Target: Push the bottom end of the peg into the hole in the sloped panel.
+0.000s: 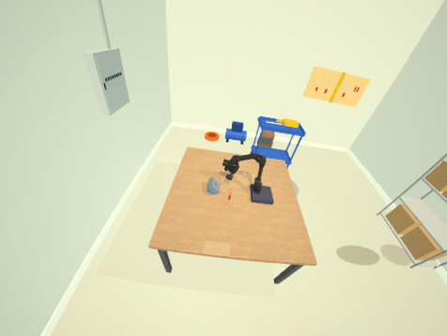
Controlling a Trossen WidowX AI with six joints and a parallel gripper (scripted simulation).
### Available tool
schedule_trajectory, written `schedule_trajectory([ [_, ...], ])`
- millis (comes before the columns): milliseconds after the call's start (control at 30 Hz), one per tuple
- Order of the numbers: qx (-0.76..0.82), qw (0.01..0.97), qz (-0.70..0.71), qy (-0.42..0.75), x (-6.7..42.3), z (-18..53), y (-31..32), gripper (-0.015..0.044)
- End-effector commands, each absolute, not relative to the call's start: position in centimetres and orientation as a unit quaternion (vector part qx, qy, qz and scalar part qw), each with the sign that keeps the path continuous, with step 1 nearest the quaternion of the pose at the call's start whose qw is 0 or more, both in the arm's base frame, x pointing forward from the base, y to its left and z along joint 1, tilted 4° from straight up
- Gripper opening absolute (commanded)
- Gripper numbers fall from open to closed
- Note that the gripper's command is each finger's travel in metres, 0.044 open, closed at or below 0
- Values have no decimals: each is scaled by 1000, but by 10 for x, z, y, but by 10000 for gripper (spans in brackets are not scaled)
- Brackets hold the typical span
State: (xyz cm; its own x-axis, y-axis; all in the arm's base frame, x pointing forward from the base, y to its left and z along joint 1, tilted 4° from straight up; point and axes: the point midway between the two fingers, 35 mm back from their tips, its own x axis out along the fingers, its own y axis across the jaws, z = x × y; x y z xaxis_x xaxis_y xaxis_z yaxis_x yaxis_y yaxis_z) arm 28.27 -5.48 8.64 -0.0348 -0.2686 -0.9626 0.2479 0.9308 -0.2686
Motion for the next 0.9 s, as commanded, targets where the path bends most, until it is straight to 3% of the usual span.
schedule_trajectory([
  [0,-4,699,-174,693,287,86,-37,440],
  [867,3,714,-99,693,286,84,74,440],
])
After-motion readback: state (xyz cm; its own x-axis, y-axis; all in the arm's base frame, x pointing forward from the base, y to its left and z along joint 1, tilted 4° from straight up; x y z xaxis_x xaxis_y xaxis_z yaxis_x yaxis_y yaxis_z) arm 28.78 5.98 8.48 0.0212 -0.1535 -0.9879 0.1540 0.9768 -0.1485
